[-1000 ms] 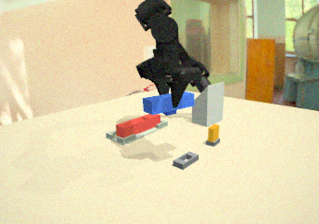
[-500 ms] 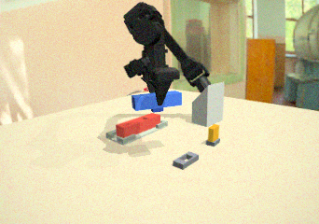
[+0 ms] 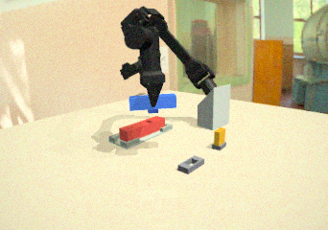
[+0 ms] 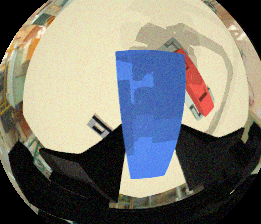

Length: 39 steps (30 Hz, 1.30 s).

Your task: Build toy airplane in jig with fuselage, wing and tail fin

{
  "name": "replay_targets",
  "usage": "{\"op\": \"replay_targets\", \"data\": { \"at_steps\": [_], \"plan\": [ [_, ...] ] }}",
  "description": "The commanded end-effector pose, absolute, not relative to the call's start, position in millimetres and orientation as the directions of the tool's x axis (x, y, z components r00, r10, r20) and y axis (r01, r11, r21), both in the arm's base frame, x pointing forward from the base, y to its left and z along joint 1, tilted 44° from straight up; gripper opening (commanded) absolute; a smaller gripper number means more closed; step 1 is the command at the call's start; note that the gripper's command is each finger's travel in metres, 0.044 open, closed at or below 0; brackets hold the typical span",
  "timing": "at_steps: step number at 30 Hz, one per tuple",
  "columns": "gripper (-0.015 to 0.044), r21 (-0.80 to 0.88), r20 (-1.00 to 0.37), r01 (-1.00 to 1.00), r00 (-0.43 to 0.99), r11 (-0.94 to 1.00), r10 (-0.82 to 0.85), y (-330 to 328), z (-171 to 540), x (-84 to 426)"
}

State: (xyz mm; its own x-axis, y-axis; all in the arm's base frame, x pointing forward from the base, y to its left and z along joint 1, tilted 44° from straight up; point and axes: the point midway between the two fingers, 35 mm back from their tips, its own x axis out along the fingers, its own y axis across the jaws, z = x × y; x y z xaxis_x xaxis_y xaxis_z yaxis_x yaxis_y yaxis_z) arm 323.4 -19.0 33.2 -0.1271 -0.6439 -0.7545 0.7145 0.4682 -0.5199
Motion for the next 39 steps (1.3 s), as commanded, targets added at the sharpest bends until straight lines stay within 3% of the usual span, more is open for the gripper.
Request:
{"op": "replay_targets", "data": {
  "at_steps": [1,39],
  "plan": [
    [0.0,-0.489,-0.752,0.766,-0.126,0.419,-0.647,-31,41,316],
    [0.0,-0.139,-0.727,0.989,-0.138,-0.052,-0.672,-109,87,237]
  ]
}}
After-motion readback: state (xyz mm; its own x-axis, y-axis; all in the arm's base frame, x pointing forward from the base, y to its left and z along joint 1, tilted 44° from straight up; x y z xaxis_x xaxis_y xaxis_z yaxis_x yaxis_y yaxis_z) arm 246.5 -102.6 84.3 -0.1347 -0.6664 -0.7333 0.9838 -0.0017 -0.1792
